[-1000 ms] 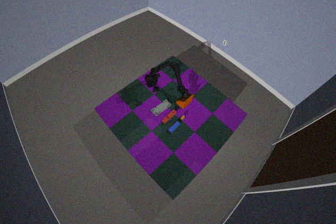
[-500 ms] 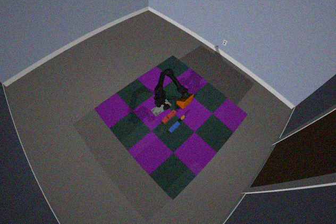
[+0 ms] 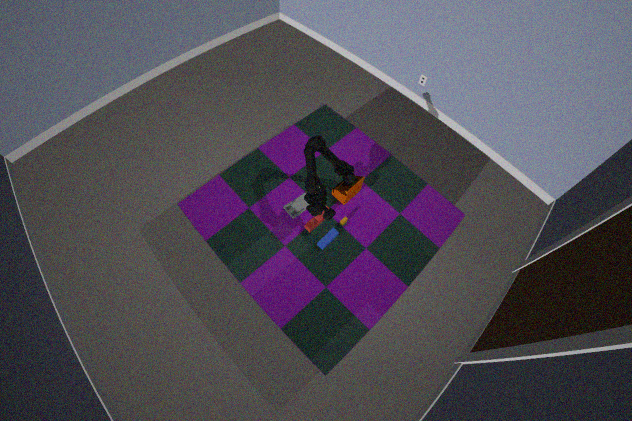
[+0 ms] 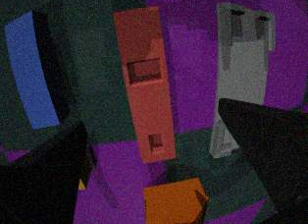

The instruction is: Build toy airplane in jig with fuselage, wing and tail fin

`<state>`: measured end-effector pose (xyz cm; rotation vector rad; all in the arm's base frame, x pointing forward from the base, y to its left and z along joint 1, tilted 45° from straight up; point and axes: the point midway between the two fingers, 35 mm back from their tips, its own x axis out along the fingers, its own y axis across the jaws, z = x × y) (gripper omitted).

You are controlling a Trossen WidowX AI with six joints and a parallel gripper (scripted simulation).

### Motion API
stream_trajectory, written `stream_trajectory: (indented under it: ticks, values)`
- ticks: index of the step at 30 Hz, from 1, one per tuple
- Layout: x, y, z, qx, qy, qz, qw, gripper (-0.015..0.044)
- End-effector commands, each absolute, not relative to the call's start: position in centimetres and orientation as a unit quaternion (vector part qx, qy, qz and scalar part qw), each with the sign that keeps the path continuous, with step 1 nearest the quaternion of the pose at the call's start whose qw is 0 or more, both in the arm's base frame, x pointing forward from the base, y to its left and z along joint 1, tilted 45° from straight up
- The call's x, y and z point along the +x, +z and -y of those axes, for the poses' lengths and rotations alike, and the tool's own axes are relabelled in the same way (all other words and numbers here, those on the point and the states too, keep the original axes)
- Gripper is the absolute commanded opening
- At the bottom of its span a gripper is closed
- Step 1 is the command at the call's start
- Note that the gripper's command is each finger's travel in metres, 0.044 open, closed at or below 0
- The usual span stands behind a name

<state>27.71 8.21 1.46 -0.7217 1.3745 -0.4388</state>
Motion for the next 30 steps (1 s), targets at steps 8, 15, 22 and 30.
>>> stream_trajectory:
  ticks: [8,15,22,30]
  values:
    - [27.7,-2.0,-4.5,-0.331,-0.204,-0.623,0.679,0.044]
    - [27.8,-2.4,-4.1,-0.332,-0.204,-0.622,0.679,0.044]
    - [28.0,-3.3,-3.3,-0.331,-0.204,-0.623,0.679,0.044]
    - [28.2,-4.2,-2.5,-0.331,-0.204,-0.622,0.679,0.044]
